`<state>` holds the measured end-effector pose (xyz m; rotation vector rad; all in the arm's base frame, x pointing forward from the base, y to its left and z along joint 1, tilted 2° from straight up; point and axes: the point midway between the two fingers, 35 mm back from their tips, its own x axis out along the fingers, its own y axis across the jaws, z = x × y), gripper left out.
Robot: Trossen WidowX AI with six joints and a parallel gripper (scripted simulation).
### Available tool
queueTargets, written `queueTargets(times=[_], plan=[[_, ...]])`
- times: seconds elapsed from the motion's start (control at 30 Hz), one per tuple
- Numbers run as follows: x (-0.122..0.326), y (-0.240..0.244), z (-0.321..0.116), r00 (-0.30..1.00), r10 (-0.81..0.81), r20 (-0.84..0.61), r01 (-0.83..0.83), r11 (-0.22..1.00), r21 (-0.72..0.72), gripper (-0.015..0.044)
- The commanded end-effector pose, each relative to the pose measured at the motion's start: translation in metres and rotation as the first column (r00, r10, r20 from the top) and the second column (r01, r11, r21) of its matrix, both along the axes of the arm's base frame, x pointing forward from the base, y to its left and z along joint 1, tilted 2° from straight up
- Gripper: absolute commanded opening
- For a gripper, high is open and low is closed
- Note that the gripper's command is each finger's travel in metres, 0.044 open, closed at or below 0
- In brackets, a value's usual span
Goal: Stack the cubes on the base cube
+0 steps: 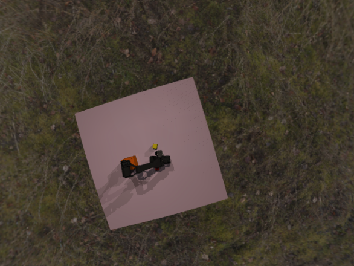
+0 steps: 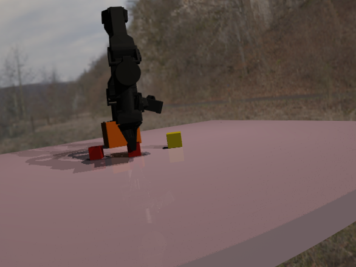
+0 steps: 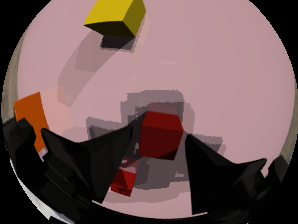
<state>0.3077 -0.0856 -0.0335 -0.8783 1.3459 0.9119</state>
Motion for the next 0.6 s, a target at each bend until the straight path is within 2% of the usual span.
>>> queueTargets(times=[0.0,0.1,0.57], plan=[[0.000,0.000,-0.001,1.000,0.001,0.000,-0.001,1.000,-0.005,0.0186],[0.000,0.000,-0.001,1.000,0.001,0.000,-0.001,1.000,-0.005,0.0107],[0.003,-0.002,0.027,1.000,0.001,0.000,-0.001,1.000,-0.005,0.0105]])
